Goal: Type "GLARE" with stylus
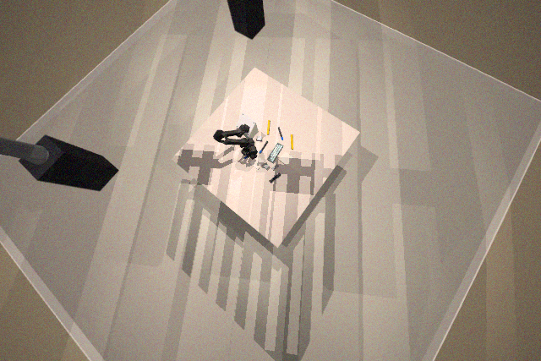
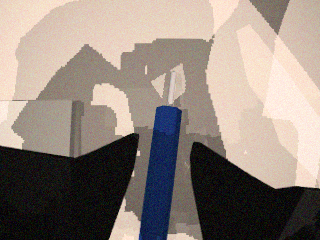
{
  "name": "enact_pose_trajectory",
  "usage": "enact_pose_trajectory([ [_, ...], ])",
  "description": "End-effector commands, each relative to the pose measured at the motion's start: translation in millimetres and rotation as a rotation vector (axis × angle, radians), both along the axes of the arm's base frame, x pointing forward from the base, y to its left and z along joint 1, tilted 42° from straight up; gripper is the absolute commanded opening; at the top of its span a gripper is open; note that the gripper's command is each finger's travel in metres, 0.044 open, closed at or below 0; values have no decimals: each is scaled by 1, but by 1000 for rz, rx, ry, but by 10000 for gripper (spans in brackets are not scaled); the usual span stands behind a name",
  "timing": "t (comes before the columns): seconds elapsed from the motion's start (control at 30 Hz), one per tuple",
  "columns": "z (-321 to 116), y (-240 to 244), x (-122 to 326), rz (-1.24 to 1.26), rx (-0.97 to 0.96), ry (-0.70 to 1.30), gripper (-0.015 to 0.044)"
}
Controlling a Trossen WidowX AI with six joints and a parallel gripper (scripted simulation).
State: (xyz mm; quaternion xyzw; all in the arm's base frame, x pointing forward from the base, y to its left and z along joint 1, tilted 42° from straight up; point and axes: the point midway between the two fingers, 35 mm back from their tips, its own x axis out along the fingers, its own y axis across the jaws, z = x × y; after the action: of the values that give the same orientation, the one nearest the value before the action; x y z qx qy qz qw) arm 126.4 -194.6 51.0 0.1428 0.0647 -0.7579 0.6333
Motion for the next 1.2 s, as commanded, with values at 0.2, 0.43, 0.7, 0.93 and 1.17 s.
enact_pose_trajectory([
  [0.2, -7, -5, -2, 2, 5, 6, 150],
  [0.43, -11, -8, -2, 2, 5, 6, 150],
  [0.7, -15, -12, -3, 2, 5, 7, 150],
  [0.93, -15, -13, -2, -1, 1, 3, 97],
  [1.17, -15, -13, -2, -1, 1, 3, 0],
])
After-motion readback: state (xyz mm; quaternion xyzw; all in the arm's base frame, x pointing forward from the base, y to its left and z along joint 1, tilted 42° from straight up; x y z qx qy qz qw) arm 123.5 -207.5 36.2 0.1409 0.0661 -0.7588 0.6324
